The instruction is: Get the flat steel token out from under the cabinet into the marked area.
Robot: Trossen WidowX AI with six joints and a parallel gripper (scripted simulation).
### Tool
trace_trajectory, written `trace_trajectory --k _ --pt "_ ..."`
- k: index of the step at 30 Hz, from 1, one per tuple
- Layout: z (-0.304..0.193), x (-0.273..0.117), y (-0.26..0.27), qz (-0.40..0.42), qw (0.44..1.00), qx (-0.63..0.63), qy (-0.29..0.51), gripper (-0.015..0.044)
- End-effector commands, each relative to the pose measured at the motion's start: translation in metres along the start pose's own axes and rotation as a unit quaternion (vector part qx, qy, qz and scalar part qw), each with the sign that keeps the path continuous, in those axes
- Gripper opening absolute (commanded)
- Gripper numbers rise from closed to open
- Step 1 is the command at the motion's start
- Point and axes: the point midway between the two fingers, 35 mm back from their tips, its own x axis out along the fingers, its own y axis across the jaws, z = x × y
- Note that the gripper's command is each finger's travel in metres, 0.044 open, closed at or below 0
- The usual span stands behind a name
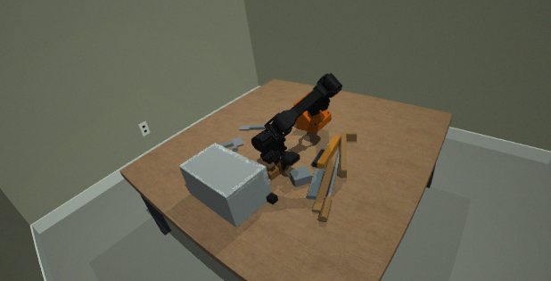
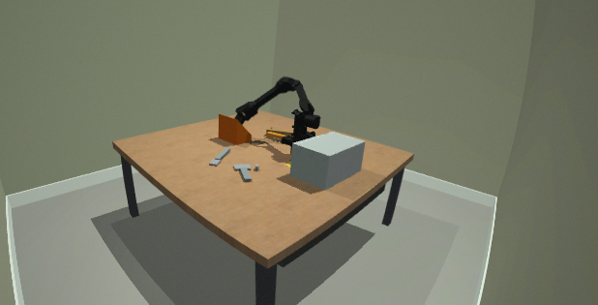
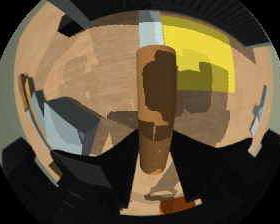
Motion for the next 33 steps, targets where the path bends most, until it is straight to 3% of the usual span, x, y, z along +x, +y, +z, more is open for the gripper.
trace_trajectory --k 1,33 --pt "0.005 0.000 0.001 0.001 1.000 -0.003 -0.001 0.0000" --pt "0.032 -0.001 0.000 0.001 1.000 -0.003 -0.002 0.0000"
